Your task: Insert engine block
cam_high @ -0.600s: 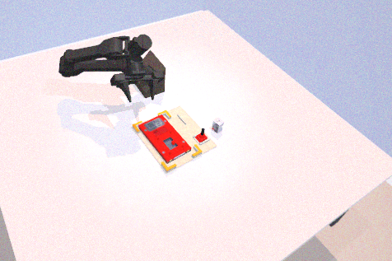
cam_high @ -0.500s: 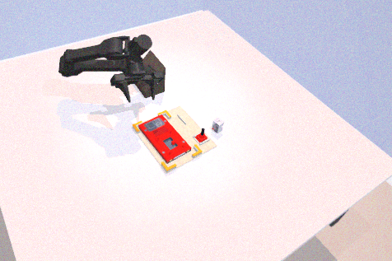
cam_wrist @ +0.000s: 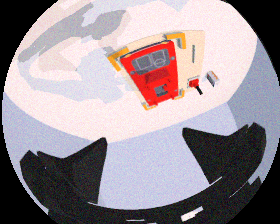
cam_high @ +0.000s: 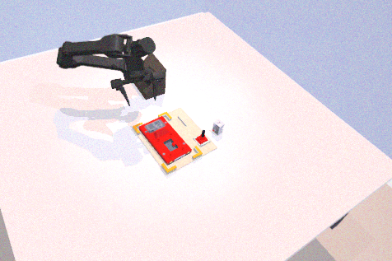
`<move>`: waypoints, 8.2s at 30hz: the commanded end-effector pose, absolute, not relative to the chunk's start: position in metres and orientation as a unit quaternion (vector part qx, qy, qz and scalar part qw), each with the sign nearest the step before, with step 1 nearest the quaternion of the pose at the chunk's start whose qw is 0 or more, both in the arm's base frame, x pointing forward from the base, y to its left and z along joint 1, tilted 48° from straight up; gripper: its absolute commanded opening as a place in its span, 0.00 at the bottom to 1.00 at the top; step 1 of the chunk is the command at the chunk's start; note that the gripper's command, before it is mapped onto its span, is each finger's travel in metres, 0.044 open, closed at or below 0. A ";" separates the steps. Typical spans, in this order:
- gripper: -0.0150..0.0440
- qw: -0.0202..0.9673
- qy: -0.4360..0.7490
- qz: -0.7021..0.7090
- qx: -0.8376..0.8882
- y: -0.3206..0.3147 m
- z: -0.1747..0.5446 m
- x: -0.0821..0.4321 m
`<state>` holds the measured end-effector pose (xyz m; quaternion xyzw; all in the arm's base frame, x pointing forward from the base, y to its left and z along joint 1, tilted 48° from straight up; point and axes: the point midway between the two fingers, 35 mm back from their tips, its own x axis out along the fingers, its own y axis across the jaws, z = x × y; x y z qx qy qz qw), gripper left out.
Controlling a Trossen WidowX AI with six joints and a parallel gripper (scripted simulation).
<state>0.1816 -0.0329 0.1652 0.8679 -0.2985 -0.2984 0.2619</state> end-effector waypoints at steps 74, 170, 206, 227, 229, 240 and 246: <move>1.00 -0.209 -0.661 -0.319 0.647 0.107 -0.029 0.365; 0.25 -0.210 -0.660 -0.320 0.647 0.073 -0.070 0.370; 0.25 -0.318 -0.706 -0.200 0.600 0.111 -0.026 0.372; 0.25 -0.511 -0.731 0.065 0.448 0.108 -0.029 0.371; 0.25 -0.526 -0.728 0.090 0.430 0.107 -0.030 0.371; 0.25 -0.598 -0.698 0.226 0.323 0.106 -0.031 0.371; 0.25 -0.628 -0.671 0.298 0.259 0.105 -0.032 0.371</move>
